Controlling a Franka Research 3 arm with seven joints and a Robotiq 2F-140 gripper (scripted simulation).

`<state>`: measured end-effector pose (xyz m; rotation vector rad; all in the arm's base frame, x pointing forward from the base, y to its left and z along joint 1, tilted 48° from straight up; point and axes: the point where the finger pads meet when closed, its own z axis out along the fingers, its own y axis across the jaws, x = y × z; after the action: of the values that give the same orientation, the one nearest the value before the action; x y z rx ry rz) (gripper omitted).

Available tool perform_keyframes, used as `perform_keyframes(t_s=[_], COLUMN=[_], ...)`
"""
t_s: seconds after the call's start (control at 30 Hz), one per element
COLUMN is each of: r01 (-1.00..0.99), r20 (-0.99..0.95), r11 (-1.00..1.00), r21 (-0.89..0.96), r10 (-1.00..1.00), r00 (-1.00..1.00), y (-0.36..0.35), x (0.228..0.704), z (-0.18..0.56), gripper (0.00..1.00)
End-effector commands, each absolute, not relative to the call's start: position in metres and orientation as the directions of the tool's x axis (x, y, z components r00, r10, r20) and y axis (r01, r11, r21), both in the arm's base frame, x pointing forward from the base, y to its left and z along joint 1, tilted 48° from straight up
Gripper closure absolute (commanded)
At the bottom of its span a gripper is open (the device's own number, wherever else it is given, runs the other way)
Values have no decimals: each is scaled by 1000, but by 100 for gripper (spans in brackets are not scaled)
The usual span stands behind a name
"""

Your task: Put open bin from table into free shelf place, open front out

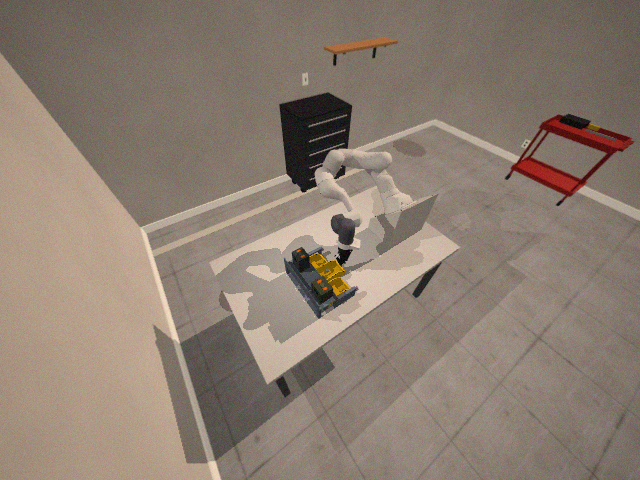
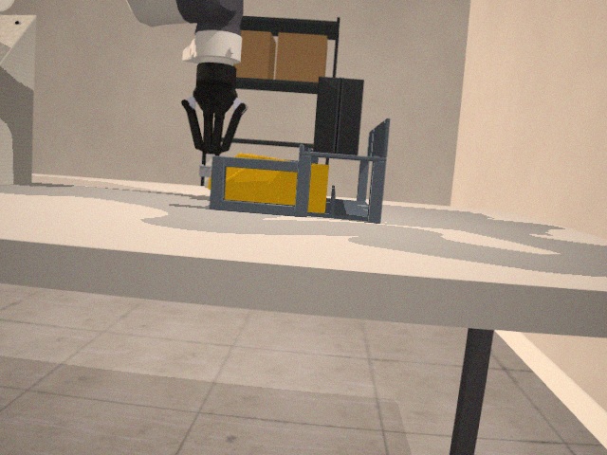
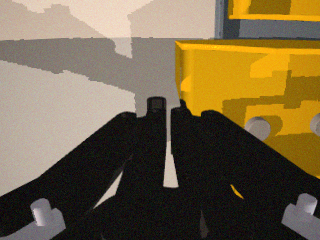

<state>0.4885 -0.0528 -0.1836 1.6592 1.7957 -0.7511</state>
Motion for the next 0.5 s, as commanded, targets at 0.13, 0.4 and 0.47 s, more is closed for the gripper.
perform_keyframes(t_s=[0.13,0.4,0.47], r01=[997,997,997], r20=[-738,-738,-738], r11=[75,75,75], r21=[-29,-29,-29], r10=[671,671,671], r00=[-72,-72,-72], y=[-52,-52,-52], x=[493,498,499], z=[-183,-183,-184], gripper=[100,100,100])
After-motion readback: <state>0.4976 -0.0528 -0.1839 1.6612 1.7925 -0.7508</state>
